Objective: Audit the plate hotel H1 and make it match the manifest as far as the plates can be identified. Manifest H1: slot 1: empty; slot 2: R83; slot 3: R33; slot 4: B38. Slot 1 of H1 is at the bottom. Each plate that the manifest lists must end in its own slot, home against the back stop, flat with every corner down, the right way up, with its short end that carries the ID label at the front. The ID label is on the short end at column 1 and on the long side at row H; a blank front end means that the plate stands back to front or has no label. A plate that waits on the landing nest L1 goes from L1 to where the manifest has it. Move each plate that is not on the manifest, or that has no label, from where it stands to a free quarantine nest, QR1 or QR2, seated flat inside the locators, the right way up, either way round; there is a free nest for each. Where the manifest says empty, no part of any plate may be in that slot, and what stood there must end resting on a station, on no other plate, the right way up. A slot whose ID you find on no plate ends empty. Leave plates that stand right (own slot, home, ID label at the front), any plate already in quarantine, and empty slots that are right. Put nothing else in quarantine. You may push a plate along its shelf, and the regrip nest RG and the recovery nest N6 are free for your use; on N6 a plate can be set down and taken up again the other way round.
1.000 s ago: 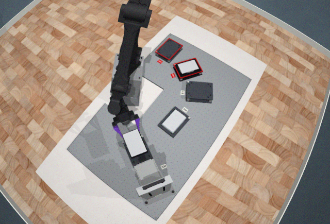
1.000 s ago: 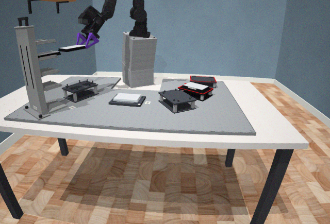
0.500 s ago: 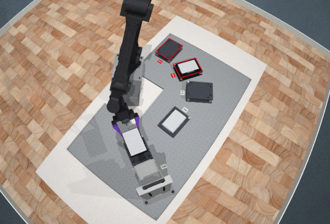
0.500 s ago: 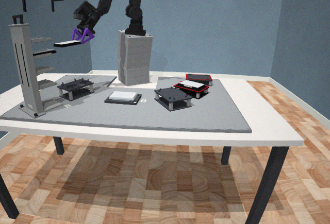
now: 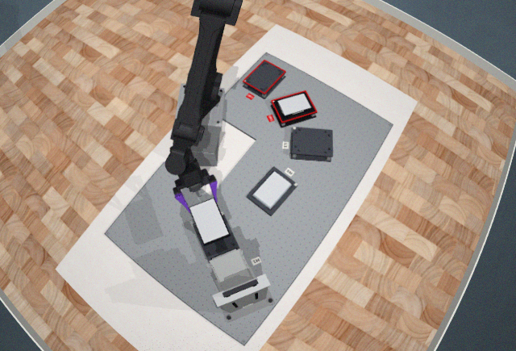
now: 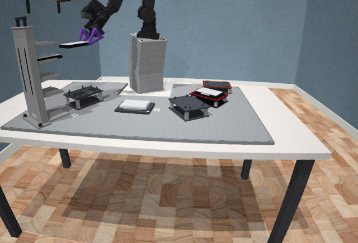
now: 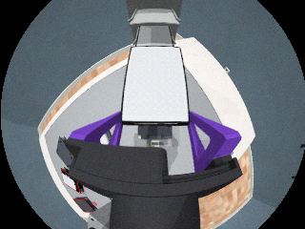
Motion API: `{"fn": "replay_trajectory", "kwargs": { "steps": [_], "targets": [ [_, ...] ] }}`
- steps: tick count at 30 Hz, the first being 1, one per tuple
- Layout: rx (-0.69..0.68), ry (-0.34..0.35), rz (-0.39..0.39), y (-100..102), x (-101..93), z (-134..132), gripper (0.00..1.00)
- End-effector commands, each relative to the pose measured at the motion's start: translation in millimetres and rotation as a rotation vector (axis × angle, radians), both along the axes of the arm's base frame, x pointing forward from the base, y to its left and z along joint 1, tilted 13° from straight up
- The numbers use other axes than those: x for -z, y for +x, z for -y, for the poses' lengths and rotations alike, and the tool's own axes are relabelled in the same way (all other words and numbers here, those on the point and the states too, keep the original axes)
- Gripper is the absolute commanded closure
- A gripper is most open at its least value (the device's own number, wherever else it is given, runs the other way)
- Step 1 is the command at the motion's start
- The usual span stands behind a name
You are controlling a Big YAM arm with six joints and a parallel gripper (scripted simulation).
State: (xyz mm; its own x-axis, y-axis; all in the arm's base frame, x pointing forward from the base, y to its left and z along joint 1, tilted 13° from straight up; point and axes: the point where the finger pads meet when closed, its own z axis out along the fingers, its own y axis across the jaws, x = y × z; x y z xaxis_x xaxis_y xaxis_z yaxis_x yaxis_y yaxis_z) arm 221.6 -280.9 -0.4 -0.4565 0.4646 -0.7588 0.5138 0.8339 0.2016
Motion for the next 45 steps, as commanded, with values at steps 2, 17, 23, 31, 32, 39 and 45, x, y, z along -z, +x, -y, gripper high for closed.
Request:
{"fn": "replay_trajectory", "kwargs": {
  "steps": [2, 17, 23, 31, 32, 39, 45],
  "targets": [
    [-0.005, -0.055, 0.019, 7, -20.4, 21, 0.14],
    [-0.004, -0.04, 0.013, 3, -29.0, 21, 0.14],
    [-0.004, -0.059, 0.02, 2, -42.5, 25, 0.14],
    [-0.001, -0.061, 0.021, 0, -51.6, 27, 0.14],
    [-0.001, -0.061, 0.021, 0, -51.6, 27, 0.14],
    [-0.002, -0.063, 0.021, -1, -58.3, 28, 0.14],
    [-0.003, -0.064, 0.021, -3, -65.6, 29, 0.14]
  ]
}}
